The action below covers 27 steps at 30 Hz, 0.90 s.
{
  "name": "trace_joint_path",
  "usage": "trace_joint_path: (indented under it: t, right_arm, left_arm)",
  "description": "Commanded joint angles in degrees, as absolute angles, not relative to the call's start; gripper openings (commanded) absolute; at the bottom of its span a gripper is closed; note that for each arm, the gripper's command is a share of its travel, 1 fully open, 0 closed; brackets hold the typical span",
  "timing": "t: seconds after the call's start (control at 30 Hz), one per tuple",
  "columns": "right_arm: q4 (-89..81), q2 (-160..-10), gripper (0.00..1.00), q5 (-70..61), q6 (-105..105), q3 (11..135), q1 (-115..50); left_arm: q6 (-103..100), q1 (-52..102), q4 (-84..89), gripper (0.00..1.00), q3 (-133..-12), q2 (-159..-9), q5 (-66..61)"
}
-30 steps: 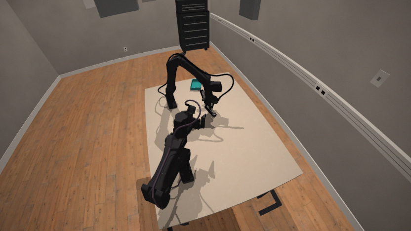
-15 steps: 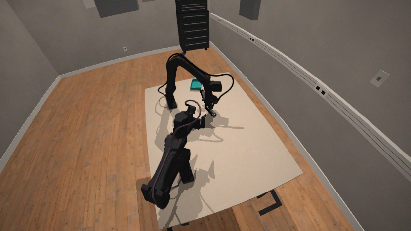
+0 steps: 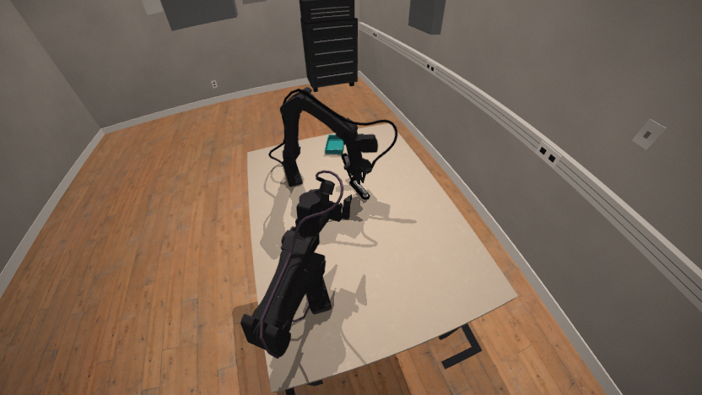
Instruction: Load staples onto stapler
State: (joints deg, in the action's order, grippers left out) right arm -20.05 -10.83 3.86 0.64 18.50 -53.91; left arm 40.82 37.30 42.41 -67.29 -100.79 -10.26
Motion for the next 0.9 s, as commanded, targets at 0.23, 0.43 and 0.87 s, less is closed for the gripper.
trace_joint_path:
  t: [0.23, 0.43, 0.87]
  right_arm:
    - [-20.0, -9.8, 1.0, 3.7, 0.5, 18.6, -53.7]
    - [-20.0, -9.8, 1.0, 3.7, 0.5, 18.6, -53.7]
    - [-20.0, -9.8, 1.0, 3.7, 0.5, 18.6, -53.7]
  left_arm:
    - [43.3, 34.8, 50.7, 0.18, -72.9, -96.6, -11.4]
    - [43.2, 35.4, 53.5, 0.18, -73.6, -97.2, -10.8]
    - [29.2, 35.9, 46.2, 0.98, -69.7, -93.5, -9.2]
